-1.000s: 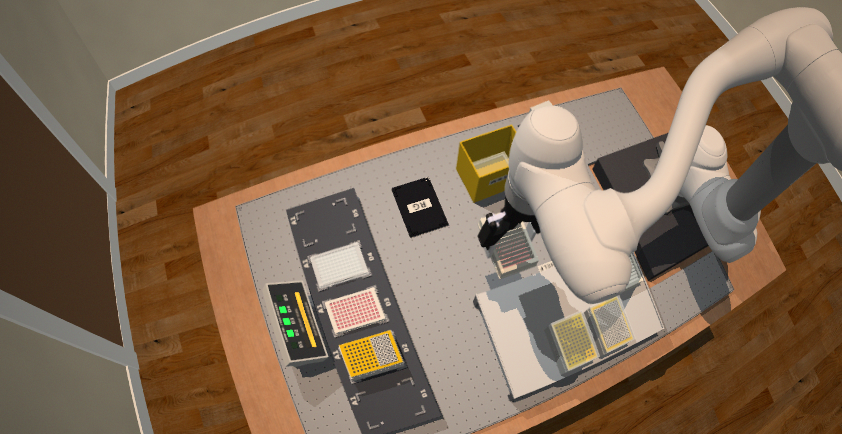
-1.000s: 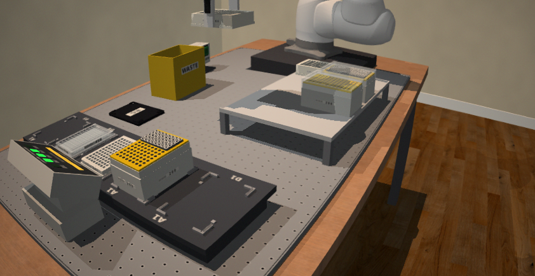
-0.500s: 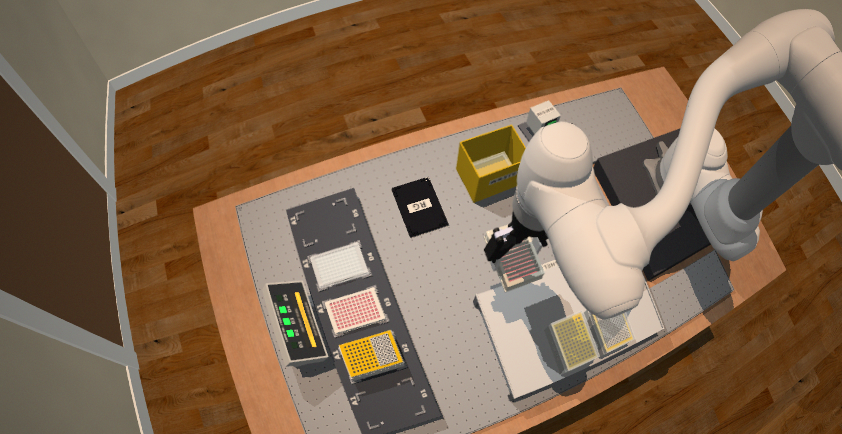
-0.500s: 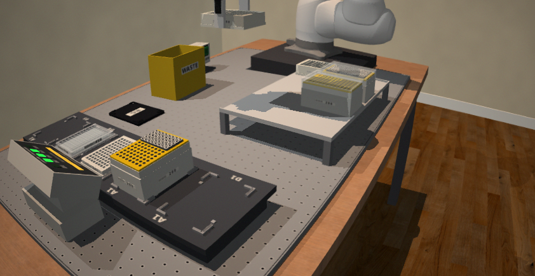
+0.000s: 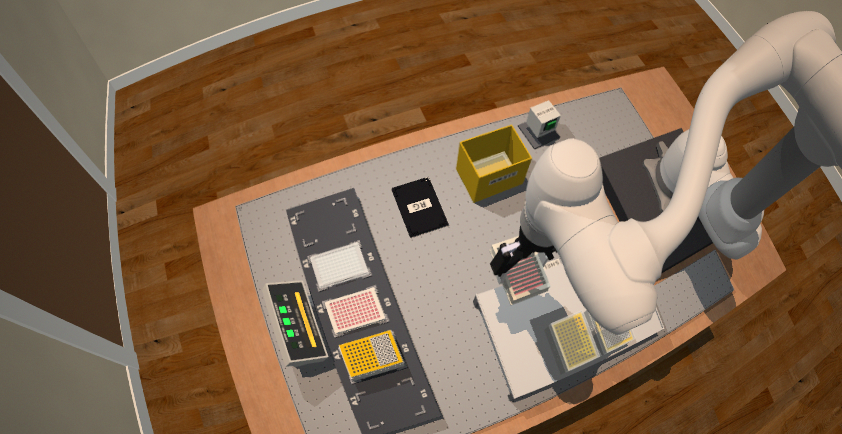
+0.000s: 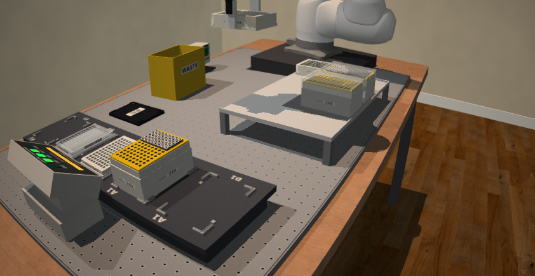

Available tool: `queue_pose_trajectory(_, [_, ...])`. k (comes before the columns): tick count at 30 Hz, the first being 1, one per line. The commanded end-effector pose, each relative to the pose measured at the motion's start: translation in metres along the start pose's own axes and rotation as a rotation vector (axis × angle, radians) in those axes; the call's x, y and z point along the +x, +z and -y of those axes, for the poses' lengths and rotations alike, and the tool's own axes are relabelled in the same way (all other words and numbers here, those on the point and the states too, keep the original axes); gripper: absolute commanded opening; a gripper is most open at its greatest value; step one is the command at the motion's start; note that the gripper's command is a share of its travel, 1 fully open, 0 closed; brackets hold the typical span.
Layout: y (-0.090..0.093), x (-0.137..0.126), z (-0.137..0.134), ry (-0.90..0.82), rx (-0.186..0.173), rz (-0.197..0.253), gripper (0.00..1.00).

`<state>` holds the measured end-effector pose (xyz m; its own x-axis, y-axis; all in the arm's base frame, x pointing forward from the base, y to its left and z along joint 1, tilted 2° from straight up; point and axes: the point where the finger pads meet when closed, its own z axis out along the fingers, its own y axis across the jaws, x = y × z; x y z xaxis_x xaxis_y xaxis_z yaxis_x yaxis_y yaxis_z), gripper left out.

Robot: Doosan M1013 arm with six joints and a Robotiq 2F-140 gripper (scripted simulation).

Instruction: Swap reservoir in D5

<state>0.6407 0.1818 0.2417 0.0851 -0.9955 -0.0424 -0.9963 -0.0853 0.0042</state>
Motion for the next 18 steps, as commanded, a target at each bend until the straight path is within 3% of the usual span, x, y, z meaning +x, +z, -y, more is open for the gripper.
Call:
queue_pose_trajectory(1, [0.000, -0.005, 0.000, 0.000, 0.000, 0.000, 0.00])
queue_pose_trajectory(18, [0.000, -0.040, -0.002, 0.000, 0.000, 0.000, 0.00])
